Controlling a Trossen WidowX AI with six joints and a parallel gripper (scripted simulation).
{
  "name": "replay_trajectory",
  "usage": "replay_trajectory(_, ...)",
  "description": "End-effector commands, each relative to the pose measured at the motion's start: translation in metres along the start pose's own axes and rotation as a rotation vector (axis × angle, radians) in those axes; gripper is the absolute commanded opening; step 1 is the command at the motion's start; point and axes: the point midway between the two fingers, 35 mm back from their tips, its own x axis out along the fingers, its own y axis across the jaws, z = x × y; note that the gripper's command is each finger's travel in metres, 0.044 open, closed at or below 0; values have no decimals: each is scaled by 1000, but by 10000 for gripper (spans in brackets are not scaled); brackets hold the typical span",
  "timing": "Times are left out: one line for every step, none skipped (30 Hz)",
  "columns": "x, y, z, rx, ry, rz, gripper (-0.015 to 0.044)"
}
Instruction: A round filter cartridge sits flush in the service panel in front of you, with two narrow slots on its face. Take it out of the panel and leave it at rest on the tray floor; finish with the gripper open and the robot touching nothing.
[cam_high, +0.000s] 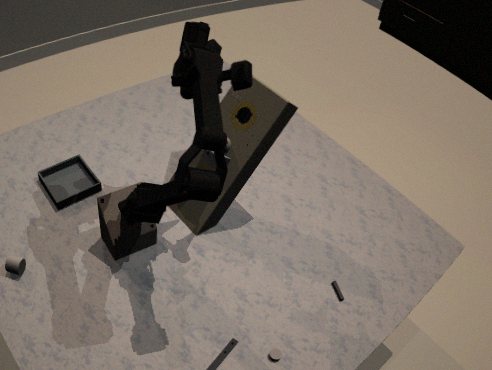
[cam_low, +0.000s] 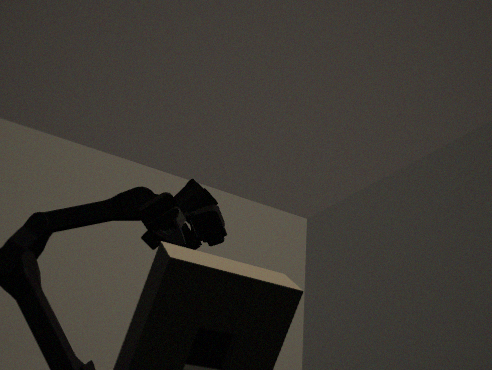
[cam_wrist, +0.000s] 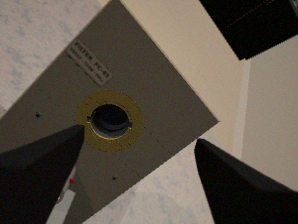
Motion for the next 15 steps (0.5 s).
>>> replay_trajectory(5,9,-8,89,53,38,330)
replay_trajectory(11,17,-16,159,87,63,305)
replay_trajectory(16,25,-25,230,124,86,305)
replay_trajectory(20,33,-34,301,164,105,305)
replay_trajectory(24,40,-44,372,208,120,305)
replay_trajectory(28,48,-54,444,254,133,305)
replay_trajectory(31,55,-64,516,303,141,305)
replay_trajectory(33,62,-74,588,355,145,305)
replay_trajectory(35,68,-83,648,399,144,305)
replay_trajectory(36,71,-88,683,426,143,305)
replay_trajectory(36,72,-90,695,436,142,305)
replay_trajectory(36,72,-90,695,436,142,305)
replay_trajectory(36,72,-90,695,436,142,305)
replay_trajectory(36,72,-90,695,436,142,305)
replay_trajectory(36,72,-90,695,436,142,305)
